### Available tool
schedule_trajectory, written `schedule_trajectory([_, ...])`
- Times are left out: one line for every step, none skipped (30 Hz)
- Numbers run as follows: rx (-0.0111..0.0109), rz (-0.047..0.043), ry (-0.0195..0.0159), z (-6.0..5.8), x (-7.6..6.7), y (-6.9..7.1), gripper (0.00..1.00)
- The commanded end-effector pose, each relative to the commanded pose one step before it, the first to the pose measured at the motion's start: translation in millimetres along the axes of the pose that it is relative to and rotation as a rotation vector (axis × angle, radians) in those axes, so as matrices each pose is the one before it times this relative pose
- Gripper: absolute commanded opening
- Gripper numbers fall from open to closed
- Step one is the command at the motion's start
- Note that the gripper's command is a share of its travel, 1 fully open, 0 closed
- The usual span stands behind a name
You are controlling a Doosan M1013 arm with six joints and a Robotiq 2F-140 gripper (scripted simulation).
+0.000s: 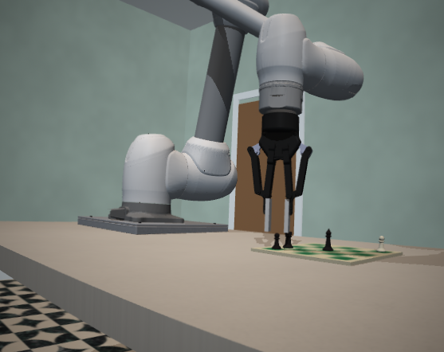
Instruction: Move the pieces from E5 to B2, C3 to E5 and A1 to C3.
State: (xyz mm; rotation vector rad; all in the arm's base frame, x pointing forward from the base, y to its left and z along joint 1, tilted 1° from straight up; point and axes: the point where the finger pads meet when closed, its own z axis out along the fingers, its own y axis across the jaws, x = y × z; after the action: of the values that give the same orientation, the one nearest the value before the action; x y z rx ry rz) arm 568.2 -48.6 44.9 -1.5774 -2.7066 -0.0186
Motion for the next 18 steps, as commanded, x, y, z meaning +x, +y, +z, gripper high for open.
schedule_trajectory([-0.00022,-0.00003,0.00006,4.75,0.02,0.03,0.20])
schedule_trajectory([0.00000,0.00000,0.00000,1.98,0.00,0.00,0.20])
schedule_trajectory([0.00000,0.00000,0.00000,2.05,0.00,0.00,0.20])
schedule_trajectory([0.00000,0.00000,0.00000,2.07,0.00,0.00,0.20])
schedule_trajectory([0.00000,0.00000,0.00000,2.07,0.00,0.00,0.20])
schedule_trajectory([0.00000,0.00000,0.00000,2.01,0.00,0.00,0.20])
schedule_trajectory([0.00000,0.00000,0.00000,1.94,0.00,0.00,0.20])
schedule_trajectory([0.00000,0.00000,0.00000,1.82,0.00,0.00,0.20])
schedule_trajectory([0.00000,0.00000,0.00000,1.68,0.00,0.00,0.20])
schedule_trajectory([0.00000,0.00000,0.00000,1.52,0.00,0.00,0.20])
schedule_trajectory([0.00000,0.00000,0.00000,1.33,0.00,0.00,0.20])
schedule_trajectory([0.00000,0.00000,0.00000,1.13,0.00,0.00,0.20])
schedule_trajectory([0.00000,0.00000,0.00000,0.93,0.00,0.00,0.20])
schedule_trajectory([0.00000,0.00000,0.00000,0.00,0.00,0.00,0.20])
schedule_trajectory([0.00000,0.00000,0.00000,0.00,0.00,0.00,0.20])
schedule_trajectory([0.00000,0.00000,0.00000,0.72,0.00,0.00,0.20])
schedule_trajectory([0.00000,0.00000,0.00000,0.52,0.00,0.00,0.20])
schedule_trajectory([0.00000,0.00000,0.00000,0.34,0.00,0.00,0.20])
